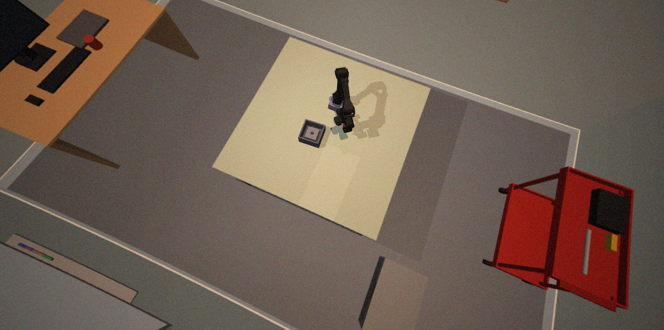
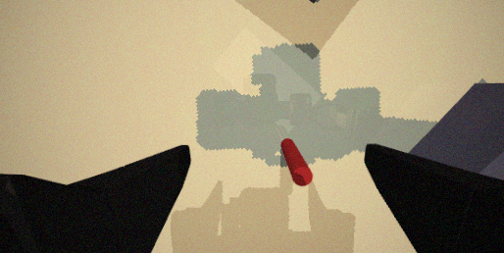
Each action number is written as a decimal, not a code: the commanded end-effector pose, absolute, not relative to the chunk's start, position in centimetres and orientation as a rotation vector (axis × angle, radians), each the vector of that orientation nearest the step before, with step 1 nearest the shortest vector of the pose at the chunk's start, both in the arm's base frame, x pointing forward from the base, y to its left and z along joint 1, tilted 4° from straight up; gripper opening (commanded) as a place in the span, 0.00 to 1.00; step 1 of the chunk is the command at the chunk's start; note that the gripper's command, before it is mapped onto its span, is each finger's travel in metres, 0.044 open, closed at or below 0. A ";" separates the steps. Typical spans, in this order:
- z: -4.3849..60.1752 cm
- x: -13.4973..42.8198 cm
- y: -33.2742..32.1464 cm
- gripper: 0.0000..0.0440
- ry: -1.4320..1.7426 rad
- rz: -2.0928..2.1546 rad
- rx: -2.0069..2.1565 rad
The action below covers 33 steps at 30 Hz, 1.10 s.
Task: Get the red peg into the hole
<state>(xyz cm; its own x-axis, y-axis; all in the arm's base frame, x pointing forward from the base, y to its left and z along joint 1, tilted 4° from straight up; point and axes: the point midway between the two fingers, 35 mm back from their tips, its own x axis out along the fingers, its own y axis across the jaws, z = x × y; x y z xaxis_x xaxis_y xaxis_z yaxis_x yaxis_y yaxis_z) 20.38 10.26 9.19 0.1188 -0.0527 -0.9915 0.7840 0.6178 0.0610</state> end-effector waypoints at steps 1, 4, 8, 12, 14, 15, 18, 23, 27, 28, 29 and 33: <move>7.9 19.8 10.2 1.00 1.329 -0.728 0.689; 6.5 19.5 10.2 1.00 1.330 -0.748 0.689; 4.6 19.2 10.2 1.00 1.322 -0.759 0.699; 2.8 19.1 10.4 1.00 1.307 -0.755 0.717; 2.0 19.0 10.5 1.00 1.300 -0.752 0.727; 1.6 19.0 10.5 1.00 1.297 -0.750 0.732; 0.6 18.8 10.6 0.98 1.289 -0.749 0.745; -0.3 18.3 10.7 0.76 1.302 -0.768 0.763; -0.3 18.1 10.8 0.52 1.326 -0.771 0.769; -0.3 18.1 10.8 0.46 1.333 -0.769 0.770; -0.3 18.0 10.9 0.40 1.341 -0.767 0.771; -0.4 17.9 10.9 0.17 1.373 -0.763 0.776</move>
